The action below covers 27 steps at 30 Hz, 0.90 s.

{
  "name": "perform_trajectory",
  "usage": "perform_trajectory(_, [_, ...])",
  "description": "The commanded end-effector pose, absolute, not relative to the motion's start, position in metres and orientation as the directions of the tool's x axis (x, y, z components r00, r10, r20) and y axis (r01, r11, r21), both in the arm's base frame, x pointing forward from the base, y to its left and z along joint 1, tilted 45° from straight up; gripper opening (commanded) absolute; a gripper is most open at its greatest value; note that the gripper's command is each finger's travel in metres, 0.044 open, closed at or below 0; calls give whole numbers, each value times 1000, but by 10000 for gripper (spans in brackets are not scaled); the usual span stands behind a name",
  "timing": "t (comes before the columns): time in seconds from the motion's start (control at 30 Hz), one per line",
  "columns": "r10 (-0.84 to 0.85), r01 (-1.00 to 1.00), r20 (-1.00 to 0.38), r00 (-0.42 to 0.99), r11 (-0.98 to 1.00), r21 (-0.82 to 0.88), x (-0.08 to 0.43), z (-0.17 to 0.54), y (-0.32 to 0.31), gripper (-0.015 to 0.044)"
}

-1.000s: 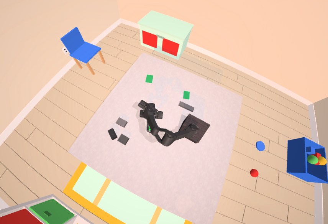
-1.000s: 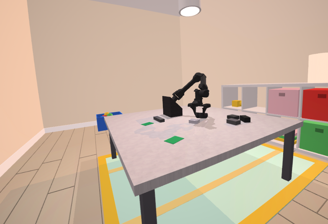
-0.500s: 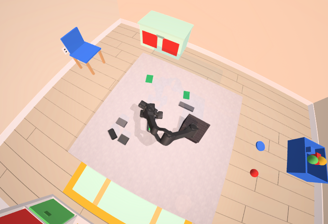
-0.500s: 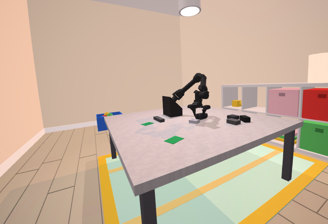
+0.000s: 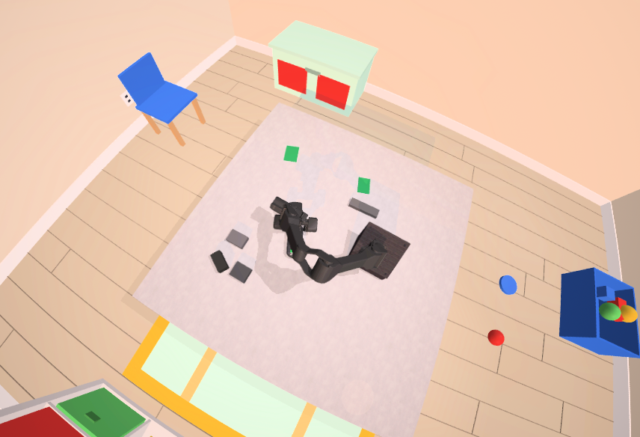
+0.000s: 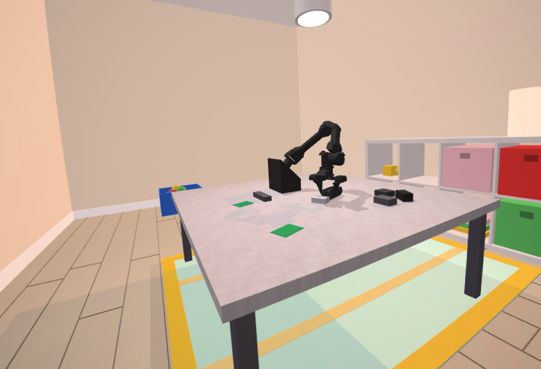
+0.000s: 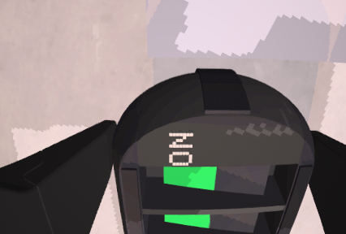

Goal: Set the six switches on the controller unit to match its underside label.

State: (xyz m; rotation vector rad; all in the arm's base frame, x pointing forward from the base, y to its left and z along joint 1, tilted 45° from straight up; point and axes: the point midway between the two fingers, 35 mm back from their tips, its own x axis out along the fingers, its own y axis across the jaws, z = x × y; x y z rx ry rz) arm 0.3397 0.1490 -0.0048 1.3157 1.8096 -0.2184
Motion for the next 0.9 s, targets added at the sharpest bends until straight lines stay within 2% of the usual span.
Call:
perform_trajectory(0.0, [698,845,-711,-79,425,323,337,-6,152,338])
perform_trajectory(0.2, [693,843,-717,-72,427,327,339,-5,150,338])
perform_trajectory(0.33, [691,842,-720,-71,429,328,339,-6,150,440])
perform_trajectory(0.63, [691,842,-720,-71,429,328,339,-3,150,440])
perform_trajectory(0.87, [691,842,-719,-71,429,328,311,60,157,440])
